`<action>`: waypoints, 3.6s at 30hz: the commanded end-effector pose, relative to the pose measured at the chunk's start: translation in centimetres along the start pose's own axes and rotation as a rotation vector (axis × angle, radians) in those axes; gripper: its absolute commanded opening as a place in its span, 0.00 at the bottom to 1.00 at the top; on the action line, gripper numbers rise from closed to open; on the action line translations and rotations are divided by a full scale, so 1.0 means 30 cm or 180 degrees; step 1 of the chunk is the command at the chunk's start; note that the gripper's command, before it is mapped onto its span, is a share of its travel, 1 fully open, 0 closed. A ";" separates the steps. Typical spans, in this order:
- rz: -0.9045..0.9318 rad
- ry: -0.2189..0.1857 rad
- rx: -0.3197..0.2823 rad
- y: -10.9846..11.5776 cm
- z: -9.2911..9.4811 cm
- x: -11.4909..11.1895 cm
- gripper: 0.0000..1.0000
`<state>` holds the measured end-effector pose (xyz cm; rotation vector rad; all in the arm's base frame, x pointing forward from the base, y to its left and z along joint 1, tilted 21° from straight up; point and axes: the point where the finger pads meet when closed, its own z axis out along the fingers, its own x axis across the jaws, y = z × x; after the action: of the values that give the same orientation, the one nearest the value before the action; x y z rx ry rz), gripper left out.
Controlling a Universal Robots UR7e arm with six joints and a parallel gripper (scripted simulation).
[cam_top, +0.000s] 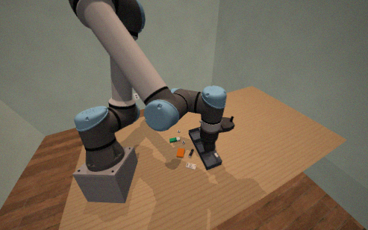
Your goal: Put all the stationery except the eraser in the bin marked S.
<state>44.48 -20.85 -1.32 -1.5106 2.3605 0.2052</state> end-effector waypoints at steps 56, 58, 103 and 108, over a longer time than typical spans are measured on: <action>-0.0046 -0.0010 -0.0002 -0.001 0.172 0.000 0.31; -0.0046 -0.0010 -0.0002 -0.001 0.172 0.000 0.31; -0.0046 -0.0009 -0.0001 -0.001 -0.002 0.000 0.31; -0.0046 -0.0009 -0.0001 -0.001 -0.003 0.000 0.31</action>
<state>44.55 -20.82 -1.46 -1.5261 2.3468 0.2037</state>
